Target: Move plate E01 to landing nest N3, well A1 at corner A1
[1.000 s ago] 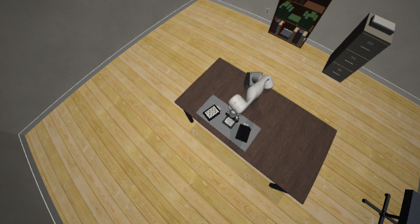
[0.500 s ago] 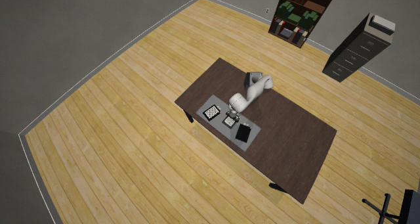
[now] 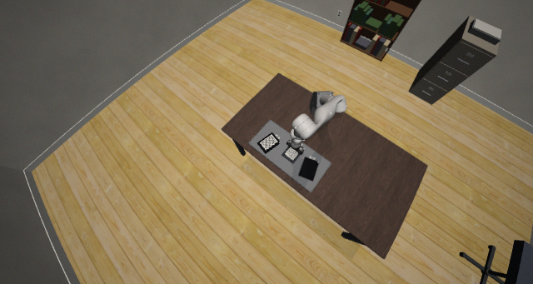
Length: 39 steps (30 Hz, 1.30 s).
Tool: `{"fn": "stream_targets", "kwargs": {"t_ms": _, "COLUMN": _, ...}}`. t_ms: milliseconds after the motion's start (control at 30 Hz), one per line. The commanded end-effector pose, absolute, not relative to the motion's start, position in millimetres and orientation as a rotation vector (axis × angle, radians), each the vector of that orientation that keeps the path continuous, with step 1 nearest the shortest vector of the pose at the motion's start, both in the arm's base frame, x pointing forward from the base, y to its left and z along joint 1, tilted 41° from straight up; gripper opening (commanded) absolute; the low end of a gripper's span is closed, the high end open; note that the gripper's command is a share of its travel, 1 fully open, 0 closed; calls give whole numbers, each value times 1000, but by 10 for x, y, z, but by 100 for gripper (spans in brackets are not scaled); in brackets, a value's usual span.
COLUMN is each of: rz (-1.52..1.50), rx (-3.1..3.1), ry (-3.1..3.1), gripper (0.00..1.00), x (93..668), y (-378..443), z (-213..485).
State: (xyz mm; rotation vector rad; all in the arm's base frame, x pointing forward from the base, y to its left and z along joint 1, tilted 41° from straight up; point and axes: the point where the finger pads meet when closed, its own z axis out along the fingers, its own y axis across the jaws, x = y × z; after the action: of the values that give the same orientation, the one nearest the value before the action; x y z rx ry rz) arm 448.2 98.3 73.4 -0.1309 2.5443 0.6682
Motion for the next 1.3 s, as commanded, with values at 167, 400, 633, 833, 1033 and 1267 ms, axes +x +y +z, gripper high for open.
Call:
{"fn": "stream_targets", "kwargs": {"t_ms": 167, "rz": 661, "rx": -120, "ry": 2540, "gripper": 100, "x": 4460, "y": 881, "z": 826}}
{"fn": "stream_targets", "kwargs": {"t_ms": 400, "rz": 661, "rx": -120, "ry": 2540, "gripper": 100, "x": 4432, "y": 845, "z": 875}}
{"fn": "stream_targets", "kwargs": {"t_ms": 633, "rz": 661, "rx": -120, "ry": 2540, "gripper": 100, "x": 4430, "y": 847, "z": 875}}
{"fn": "stream_targets", "kwargs": {"t_ms": 833, "rz": 661, "rx": -120, "ry": 2540, "gripper": 100, "x": 4424, "y": 853, "z": 876}}
{"fn": "stream_targets", "kwargs": {"t_ms": 1033, "rz": 661, "rx": -120, "ry": 2540, "gripper": 100, "x": 4421, "y": 857, "z": 877}}
{"fn": "stream_targets", "kwargs": {"t_ms": 1267, "rz": 661, "rx": -120, "ry": 2540, "gripper": 100, "x": 4416, "y": 863, "z": 878}}
